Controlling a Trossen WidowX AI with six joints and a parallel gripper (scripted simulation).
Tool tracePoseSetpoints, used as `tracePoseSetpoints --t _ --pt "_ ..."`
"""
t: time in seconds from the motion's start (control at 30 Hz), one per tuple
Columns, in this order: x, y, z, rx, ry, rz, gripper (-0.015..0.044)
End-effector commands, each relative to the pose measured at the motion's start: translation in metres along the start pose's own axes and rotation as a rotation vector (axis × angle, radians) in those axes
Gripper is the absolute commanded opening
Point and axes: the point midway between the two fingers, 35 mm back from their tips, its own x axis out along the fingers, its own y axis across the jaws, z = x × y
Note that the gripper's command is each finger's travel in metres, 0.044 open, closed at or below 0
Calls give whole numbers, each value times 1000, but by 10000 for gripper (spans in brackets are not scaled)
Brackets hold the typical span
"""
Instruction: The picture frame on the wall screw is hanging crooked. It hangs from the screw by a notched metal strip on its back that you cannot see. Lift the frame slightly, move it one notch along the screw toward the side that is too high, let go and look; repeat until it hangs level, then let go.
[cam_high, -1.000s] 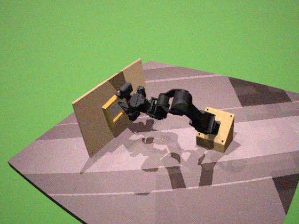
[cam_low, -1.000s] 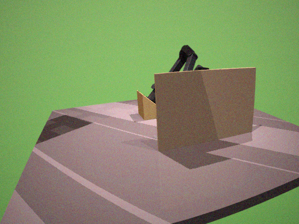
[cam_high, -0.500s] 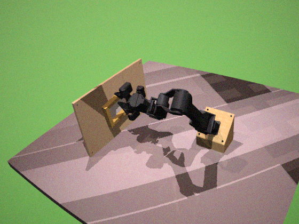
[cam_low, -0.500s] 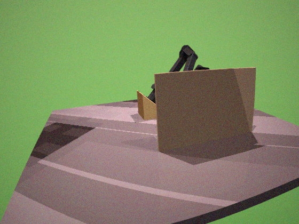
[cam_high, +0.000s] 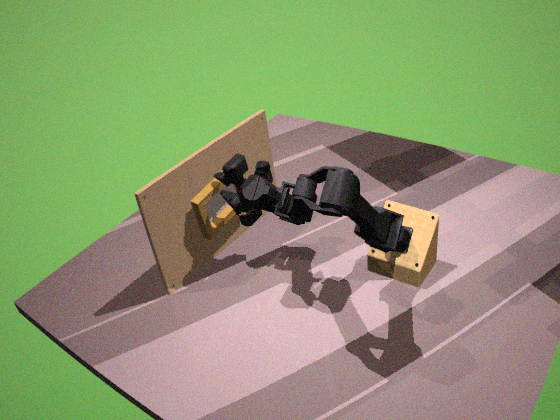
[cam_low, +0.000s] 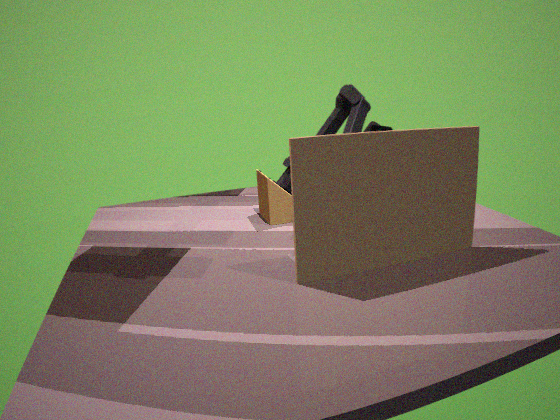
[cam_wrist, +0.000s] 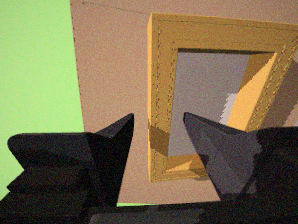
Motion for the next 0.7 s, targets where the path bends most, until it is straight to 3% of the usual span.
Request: tracePoseSetpoints --t 0.0,0.23,0.5,0.67 --pt "0 0 -1 5 3 0 260" --pt "0 0 -1 5 3 0 76" --pt "0 0 -1 5 3 0 0" --pt "0 0 -1 5 3 0 0"
